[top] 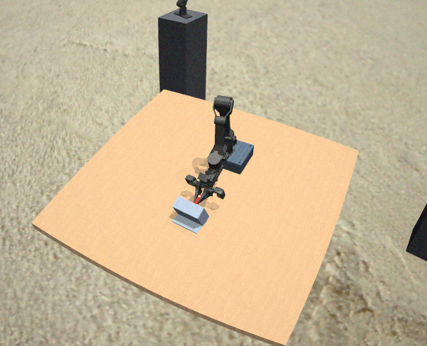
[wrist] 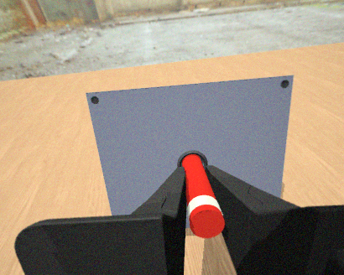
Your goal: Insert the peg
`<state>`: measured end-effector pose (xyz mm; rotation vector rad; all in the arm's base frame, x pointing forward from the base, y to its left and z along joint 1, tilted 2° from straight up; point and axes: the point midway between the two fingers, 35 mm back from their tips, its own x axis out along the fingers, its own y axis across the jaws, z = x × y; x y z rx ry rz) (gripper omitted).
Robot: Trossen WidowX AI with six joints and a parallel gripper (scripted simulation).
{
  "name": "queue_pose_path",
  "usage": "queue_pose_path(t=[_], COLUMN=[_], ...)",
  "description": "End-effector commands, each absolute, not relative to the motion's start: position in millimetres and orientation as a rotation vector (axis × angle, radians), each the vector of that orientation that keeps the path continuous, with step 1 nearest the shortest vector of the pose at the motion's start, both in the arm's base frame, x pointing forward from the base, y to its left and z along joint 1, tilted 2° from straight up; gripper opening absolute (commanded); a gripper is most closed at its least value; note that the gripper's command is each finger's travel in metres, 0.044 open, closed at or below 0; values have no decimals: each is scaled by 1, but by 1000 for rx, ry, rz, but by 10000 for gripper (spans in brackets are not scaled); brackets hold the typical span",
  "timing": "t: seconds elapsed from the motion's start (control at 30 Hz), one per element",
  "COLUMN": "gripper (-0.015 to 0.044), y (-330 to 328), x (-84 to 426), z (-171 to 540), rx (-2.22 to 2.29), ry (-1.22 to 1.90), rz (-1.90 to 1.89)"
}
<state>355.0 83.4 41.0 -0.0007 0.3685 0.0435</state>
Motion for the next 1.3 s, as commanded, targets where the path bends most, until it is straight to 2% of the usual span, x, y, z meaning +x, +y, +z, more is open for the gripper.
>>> queue_pose_path(t=[0.0, 0.43, 1.27], gripper=[105, 440, 440], y=[83, 84, 86], x=[355, 353, 338], z=[41, 42, 54], rx=[-1, -1, -2], ry=[369, 369, 372], rz=[43, 44, 45])
